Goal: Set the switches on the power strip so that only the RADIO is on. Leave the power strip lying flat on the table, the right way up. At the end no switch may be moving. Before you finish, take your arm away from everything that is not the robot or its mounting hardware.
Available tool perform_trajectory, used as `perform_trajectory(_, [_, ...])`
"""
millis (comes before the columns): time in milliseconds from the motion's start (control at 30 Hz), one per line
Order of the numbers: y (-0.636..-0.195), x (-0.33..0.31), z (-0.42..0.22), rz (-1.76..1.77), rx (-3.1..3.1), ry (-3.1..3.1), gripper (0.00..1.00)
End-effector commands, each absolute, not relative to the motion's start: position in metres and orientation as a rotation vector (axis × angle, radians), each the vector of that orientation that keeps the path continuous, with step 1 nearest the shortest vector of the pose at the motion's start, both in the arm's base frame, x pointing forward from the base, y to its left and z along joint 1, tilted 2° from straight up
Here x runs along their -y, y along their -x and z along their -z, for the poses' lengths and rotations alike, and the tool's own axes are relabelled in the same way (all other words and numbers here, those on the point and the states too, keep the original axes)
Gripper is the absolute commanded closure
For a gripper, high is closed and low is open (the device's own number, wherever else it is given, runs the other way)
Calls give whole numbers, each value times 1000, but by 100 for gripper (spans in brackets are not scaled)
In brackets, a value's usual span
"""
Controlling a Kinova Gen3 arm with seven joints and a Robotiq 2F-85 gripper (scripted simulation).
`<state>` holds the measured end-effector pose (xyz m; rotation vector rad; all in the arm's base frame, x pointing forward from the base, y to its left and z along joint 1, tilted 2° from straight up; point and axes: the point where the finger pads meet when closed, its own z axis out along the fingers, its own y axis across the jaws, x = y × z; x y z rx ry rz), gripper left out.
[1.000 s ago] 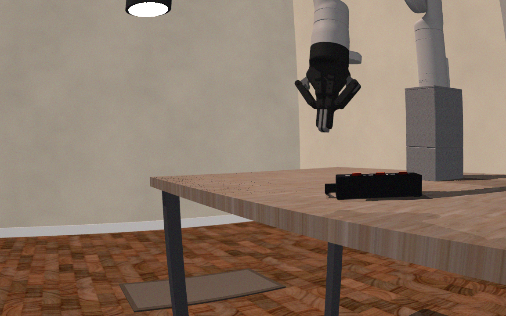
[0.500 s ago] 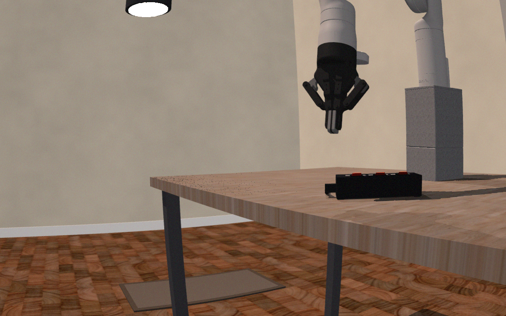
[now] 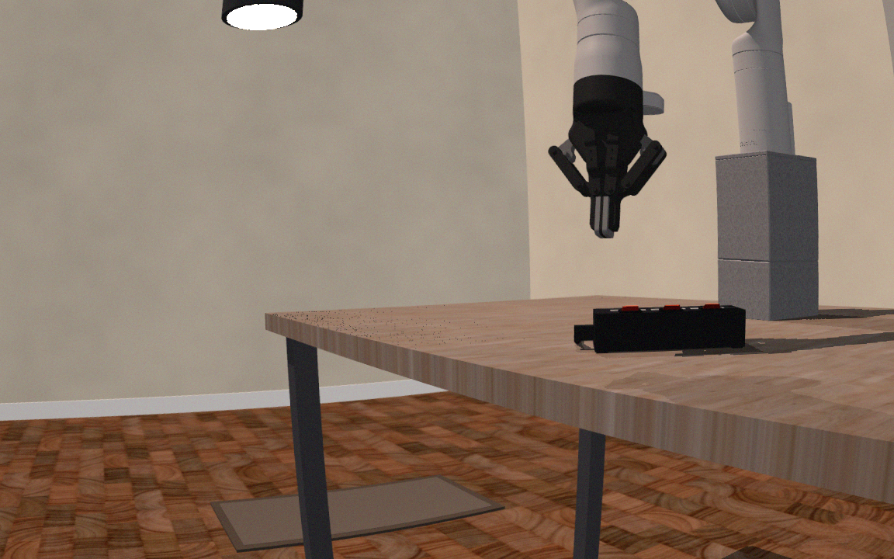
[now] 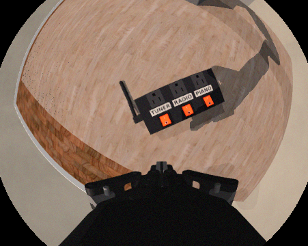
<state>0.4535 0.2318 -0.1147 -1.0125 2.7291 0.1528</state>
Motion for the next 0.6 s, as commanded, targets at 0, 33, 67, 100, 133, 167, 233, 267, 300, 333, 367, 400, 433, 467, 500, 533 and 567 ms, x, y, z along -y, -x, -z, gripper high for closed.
perform_trajectory(0, [-449, -236, 115, -165, -2736, 997, 100])
perform_trajectory(33, [-449, -235, 116, -164, -2738, 995, 100])
perform_trajectory(67, [-450, -234, 115, -163, -2738, 993, 100])
perform_trajectory(100, [-444, -242, 116, -177, -2738, 992, 100])
perform_trajectory(133, [-444, -242, 116, -177, -2738, 992, 100])
perform_trajectory(167, [-445, -242, 116, -177, -2738, 992, 100])
perform_trajectory(233, [-445, -239, 117, -170, -2745, 988, 100])
perform_trajectory(267, [-445, -238, 116, -170, -2744, 986, 100])
perform_trajectory(300, [-440, -247, 117, -186, -2742, 986, 100])
perform_trajectory(333, [-441, -247, 117, -186, -2742, 986, 100])
perform_trajectory(367, [-440, -245, 117, -181, -2745, 986, 100])
perform_trajectory(400, [-440, -243, 117, -178, -2749, 983, 100])
perform_trajectory(433, [-441, -242, 117, -177, -2749, 980, 100])
perform_trajectory(467, [-437, -251, 118, -193, -2745, 982, 100])
perform_trajectory(500, [-437, -251, 118, -193, -2745, 982, 100])
perform_trajectory(533, [-437, -251, 118, -193, -2745, 982, 100])
perform_trajectory(567, [-437, -245, 118, -181, -2755, 977, 100])
